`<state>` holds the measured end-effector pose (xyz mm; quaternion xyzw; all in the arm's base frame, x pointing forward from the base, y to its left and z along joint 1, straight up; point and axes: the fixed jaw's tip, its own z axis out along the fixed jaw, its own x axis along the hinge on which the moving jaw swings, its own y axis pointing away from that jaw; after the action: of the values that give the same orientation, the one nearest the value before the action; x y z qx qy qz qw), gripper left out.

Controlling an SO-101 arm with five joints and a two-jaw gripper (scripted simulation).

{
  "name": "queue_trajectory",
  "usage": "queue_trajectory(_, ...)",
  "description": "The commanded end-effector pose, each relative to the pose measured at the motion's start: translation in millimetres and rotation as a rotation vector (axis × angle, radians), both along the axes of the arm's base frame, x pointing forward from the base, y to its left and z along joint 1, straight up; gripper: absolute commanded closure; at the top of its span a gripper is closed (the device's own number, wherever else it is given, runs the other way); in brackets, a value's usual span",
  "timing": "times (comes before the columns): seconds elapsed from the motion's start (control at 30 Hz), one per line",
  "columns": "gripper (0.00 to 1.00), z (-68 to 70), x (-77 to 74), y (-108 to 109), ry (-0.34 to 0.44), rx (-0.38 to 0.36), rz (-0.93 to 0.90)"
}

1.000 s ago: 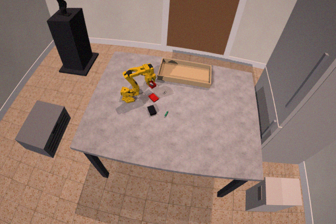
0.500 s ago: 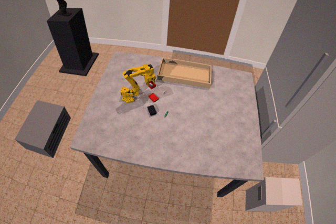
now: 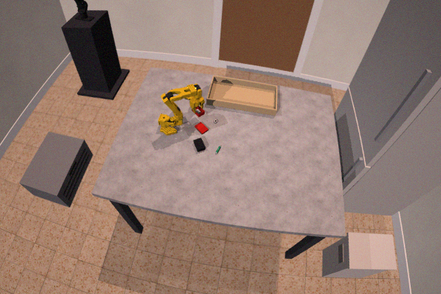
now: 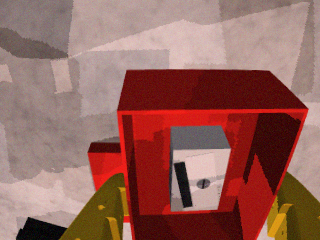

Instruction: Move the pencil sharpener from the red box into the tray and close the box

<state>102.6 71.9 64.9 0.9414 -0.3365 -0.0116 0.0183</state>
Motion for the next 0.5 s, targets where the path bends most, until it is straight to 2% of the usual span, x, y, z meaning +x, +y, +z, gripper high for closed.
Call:
queue_trajectory(0.0,0.78,3.2,2.0,3.3,-0.034,0.027,0.001)
queue_trajectory(0.27,0.78,3.7,3.5,4.3,-0.034,0.028,0.040)
queue_trajectory(0.47,0.78,5.0,7.7,7.6,-0.032,0.029,0.153)
